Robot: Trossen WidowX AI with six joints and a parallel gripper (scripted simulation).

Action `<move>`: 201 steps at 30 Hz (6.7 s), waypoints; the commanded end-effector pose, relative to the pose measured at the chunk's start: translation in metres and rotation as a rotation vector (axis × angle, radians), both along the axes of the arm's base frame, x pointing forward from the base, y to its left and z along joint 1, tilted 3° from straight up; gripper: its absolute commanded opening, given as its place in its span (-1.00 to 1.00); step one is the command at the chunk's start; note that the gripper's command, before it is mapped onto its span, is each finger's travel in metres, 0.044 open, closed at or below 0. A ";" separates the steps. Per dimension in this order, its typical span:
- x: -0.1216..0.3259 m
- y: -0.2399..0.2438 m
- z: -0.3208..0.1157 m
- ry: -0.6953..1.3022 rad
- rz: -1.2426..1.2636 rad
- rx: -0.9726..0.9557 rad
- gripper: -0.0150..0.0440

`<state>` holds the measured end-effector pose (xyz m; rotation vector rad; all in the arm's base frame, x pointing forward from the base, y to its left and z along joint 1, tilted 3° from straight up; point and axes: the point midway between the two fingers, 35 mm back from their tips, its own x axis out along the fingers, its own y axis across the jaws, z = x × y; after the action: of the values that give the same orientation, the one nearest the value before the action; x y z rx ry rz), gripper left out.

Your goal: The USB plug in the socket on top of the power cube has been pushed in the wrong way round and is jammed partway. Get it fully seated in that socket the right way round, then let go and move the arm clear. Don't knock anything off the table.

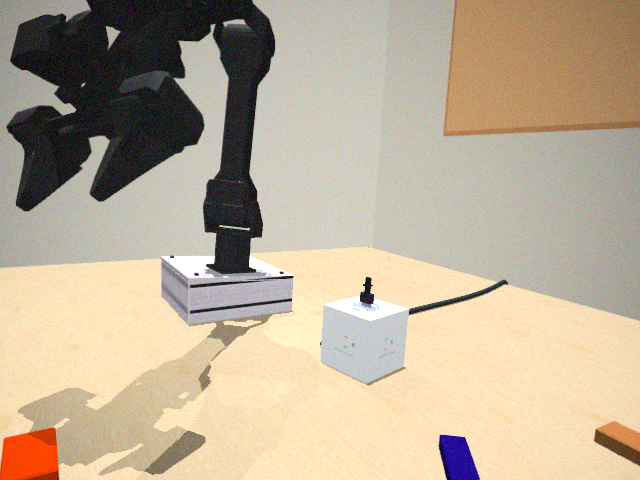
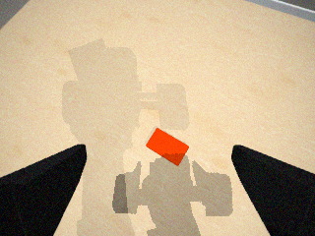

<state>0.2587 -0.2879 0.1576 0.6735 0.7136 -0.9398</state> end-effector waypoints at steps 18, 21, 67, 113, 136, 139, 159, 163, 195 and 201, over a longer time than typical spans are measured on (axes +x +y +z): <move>0.050 0.266 -0.043 0.684 2.198 -0.417 1.00; 0.040 0.299 -0.045 0.706 2.519 -0.500 1.00; 0.034 0.321 -0.075 0.706 2.752 -0.562 1.00; 0.035 0.321 -0.071 0.707 2.749 -0.568 -0.49; 0.034 0.320 -0.056 0.707 2.749 -0.568 -0.49; 0.034 0.320 -0.054 0.707 2.749 -0.568 -0.49; 0.034 0.319 -0.045 0.710 2.725 -0.548 -0.49; 0.033 0.319 -0.046 0.714 2.651 -0.498 -0.49; 0.033 0.319 -0.046 0.702 1.874 -0.074 -0.49; 0.033 0.319 -0.046 0.690 1.727 -0.007 -0.49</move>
<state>0.2920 0.0314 0.1117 -0.4788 1.4591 0.5546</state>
